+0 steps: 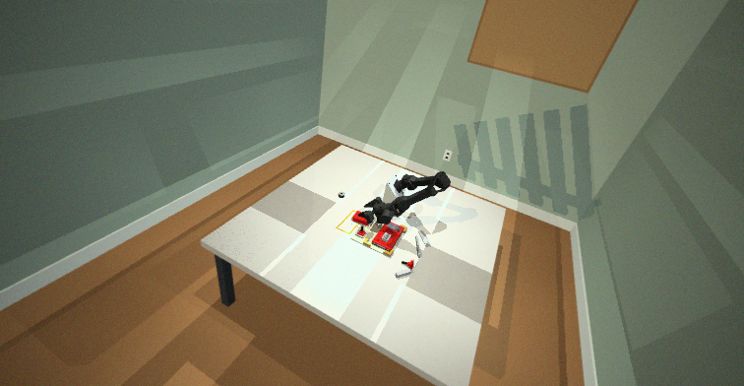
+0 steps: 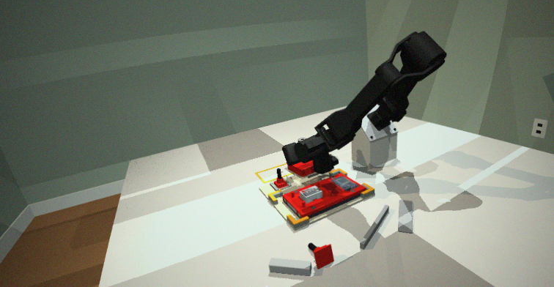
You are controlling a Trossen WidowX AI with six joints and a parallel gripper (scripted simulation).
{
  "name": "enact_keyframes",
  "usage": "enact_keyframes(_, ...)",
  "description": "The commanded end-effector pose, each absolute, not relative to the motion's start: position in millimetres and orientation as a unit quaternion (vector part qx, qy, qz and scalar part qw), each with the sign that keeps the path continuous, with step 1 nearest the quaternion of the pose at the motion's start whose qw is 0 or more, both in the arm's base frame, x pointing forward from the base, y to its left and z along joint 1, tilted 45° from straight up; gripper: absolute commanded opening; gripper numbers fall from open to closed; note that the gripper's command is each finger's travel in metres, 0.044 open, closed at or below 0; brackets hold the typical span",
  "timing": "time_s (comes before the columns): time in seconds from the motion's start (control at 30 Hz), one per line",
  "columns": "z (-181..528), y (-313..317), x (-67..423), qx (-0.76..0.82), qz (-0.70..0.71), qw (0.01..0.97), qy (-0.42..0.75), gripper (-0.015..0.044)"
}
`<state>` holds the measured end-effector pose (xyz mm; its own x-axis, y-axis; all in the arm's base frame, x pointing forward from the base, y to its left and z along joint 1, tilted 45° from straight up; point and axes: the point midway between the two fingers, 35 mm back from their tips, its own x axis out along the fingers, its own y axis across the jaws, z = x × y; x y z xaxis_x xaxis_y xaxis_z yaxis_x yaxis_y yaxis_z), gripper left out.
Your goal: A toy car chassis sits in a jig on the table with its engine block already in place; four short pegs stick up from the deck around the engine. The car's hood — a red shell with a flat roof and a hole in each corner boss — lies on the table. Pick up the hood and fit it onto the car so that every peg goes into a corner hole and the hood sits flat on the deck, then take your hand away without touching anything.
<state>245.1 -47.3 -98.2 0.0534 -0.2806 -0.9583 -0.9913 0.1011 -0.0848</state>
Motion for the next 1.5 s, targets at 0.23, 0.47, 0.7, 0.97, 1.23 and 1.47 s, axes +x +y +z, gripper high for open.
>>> enact_keyframes(0.23,3.2,-48.5,236.6,-0.559,0.386,0.473,0.561,0.0440)
enact_keyframes(0.47,-26.8,-49.4,245.5,-0.558,0.380,0.473,0.566,0.0440)
enact_keyframes(0.7,-26.8,-49.4,245.5,-0.558,0.380,0.473,0.566,0.0387)
enact_keyframes(0.97,-37.3,-52.6,242.7,-0.439,0.333,0.557,0.622,0.0387)
enact_keyframes(1.23,-62.1,-60.5,236.6,0.028,0.115,0.668,0.735,0.0440)
enact_keyframes(1.47,-71.5,-68.9,237.9,0.373,-0.062,0.576,0.725,0.0440)
